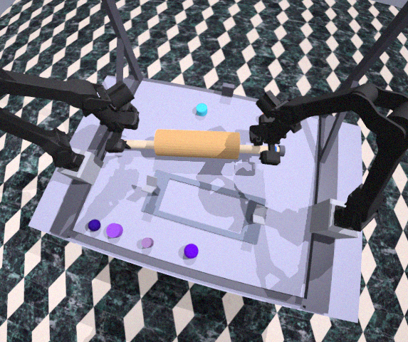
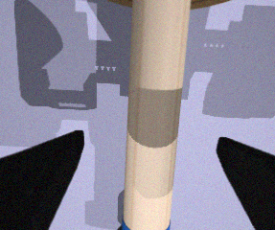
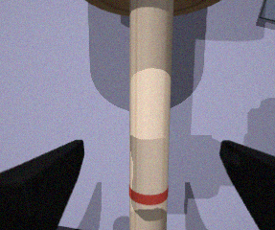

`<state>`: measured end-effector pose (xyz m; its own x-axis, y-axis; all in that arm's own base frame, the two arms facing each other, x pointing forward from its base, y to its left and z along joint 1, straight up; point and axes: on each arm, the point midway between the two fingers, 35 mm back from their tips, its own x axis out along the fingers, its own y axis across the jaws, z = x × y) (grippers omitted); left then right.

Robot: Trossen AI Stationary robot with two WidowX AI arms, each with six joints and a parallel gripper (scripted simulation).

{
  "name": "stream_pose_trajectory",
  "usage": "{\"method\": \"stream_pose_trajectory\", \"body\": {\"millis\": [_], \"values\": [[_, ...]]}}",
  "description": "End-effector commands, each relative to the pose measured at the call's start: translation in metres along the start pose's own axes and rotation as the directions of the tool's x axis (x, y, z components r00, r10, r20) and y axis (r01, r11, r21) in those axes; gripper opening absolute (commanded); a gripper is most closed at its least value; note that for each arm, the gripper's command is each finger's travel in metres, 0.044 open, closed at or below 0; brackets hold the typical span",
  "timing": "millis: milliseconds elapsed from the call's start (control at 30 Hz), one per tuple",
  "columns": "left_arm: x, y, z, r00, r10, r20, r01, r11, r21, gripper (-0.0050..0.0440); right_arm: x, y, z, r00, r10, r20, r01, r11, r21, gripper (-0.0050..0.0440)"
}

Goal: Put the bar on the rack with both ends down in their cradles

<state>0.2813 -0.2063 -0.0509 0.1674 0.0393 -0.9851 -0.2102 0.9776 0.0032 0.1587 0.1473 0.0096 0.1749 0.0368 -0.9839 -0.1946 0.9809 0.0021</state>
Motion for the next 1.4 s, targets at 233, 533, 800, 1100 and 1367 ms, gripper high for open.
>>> {"method": "stream_pose_trajectory", "body": {"millis": [233,533,800,1100,1367], "values": [[0.011,-0.004,0.004,1.000,-0.015,0.010,0.015,1.000,0.003,0.0050,-0.002,0.002,0.002,1.000,0.006,0.006,-0.006,1.000,0.002,0.0400],[0.013,-0.002,0.002,1.000,-0.011,0.005,0.011,1.000,0.003,0.0050,-0.003,0.000,0.003,1.000,0.005,0.014,-0.005,1.000,0.004,0.0400],[0.013,-0.001,0.001,1.000,-0.003,0.002,0.003,1.000,0.003,0.0050,-0.003,-0.001,0.003,1.000,0.006,0.016,-0.006,1.000,0.003,0.0400],[0.013,0.000,0.000,1.000,-0.002,0.000,0.002,1.000,0.002,0.0050,-0.002,-0.001,0.002,1.000,0.004,0.014,-0.004,1.000,0.003,0.0400],[0.013,0.000,0.000,1.000,-0.002,0.000,0.002,1.000,0.002,0.0050,0.018,-0.002,0.000,1.000,0.000,-0.002,0.000,1.000,0.001,0.0400]]}}
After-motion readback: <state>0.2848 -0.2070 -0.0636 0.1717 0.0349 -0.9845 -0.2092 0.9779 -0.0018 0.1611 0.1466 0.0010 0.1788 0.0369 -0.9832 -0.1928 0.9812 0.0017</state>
